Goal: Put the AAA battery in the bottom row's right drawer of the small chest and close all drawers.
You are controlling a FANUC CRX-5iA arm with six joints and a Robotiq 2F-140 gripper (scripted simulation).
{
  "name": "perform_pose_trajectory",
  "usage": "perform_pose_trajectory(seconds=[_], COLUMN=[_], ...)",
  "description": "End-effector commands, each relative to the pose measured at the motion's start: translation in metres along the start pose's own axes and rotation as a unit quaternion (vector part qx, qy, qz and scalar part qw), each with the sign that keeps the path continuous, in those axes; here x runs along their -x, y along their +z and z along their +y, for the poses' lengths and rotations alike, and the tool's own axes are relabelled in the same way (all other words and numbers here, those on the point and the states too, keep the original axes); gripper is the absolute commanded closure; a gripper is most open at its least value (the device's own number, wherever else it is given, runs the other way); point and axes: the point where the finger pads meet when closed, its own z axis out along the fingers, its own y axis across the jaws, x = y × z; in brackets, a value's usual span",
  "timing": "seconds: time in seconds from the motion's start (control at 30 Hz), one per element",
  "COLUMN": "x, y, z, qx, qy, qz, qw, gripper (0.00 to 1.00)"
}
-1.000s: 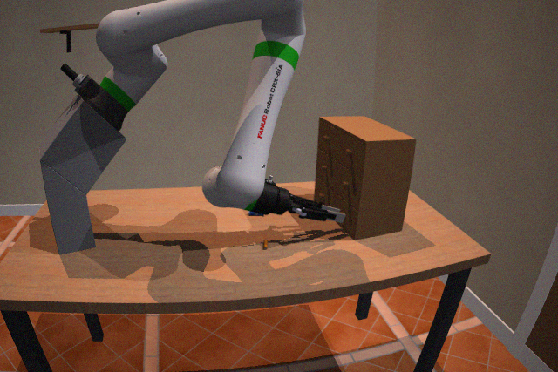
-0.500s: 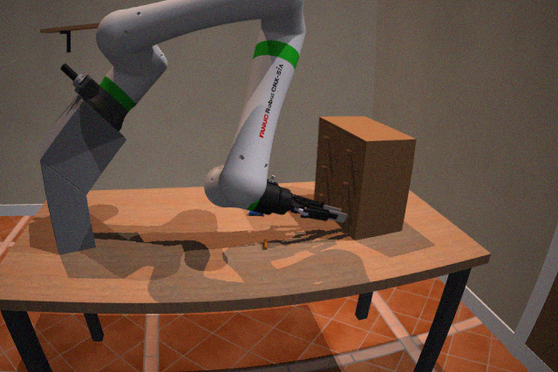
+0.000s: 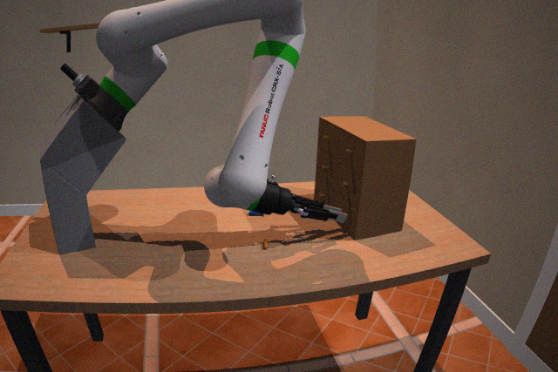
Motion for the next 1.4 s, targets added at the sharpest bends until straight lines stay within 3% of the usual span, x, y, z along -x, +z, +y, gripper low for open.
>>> perform_pose_trajectory(seconds=[0.0, 0.03, 1.37], x=[0.0001, 0.0001, -0.0018], y=[0.0000, 0.0000, -0.0051], z=[-0.0001, -0.0001, -0.0001], qx=[0.000, 0.000, 0.000], qy=[0.000, 0.000, 0.000], qz=[0.000, 0.000, 0.000], qw=[1.000, 1.000, 1.000], gripper=[0.80, 0.92, 0.92])
